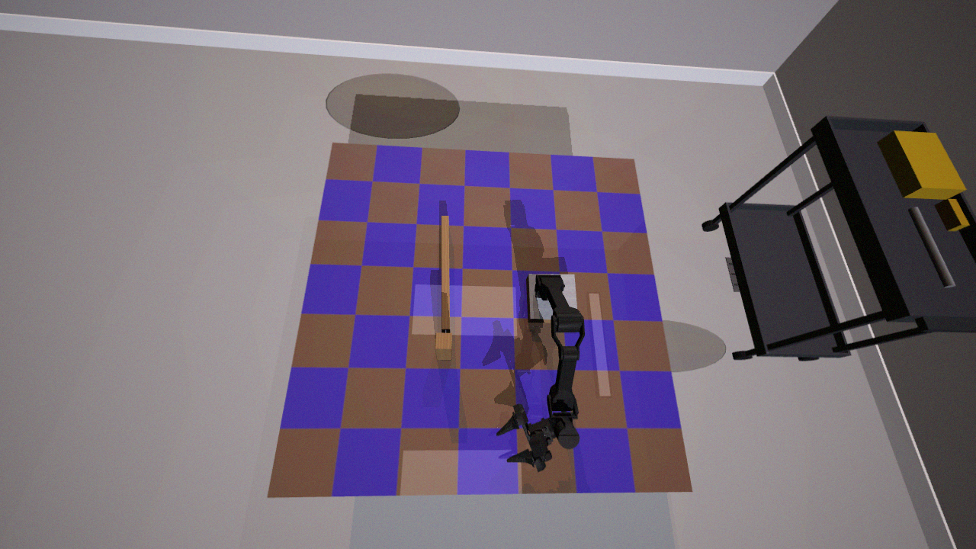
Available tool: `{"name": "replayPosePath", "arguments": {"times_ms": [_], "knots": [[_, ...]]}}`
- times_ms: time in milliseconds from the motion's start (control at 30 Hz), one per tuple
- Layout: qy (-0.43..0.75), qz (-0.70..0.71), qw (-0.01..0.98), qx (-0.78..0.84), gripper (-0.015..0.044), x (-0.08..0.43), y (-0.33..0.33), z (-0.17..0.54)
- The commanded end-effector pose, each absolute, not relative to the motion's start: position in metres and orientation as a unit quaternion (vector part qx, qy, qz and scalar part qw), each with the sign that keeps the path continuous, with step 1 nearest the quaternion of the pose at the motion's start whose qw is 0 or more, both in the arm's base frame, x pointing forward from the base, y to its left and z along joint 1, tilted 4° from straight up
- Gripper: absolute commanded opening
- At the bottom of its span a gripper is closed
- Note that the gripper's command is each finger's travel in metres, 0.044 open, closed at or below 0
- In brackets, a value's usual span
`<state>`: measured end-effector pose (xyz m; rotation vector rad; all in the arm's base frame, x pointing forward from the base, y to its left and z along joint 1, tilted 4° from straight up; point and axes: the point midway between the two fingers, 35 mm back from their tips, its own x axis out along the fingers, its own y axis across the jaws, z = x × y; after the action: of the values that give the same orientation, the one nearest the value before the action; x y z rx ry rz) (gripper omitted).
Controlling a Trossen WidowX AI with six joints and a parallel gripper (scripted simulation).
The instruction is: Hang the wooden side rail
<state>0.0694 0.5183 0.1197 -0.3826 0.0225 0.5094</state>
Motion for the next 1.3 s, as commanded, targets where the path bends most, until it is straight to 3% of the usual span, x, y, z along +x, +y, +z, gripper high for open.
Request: {"name": "replayPosePath", "arguments": {"times_ms": [0,367,567,1267], "knots": [[0.011,0.25,0.95,-0.188,0.0426,0.069,0.519,0.122],[0.011,0.251,0.95,-0.188,0.044,0.063,0.511,0.244],[0.011,0.252,0.951,-0.179,0.044,0.067,0.509,0.248],[0.055,0.29,0.944,-0.151,0.044,0.236,0.364,0.222]]}}
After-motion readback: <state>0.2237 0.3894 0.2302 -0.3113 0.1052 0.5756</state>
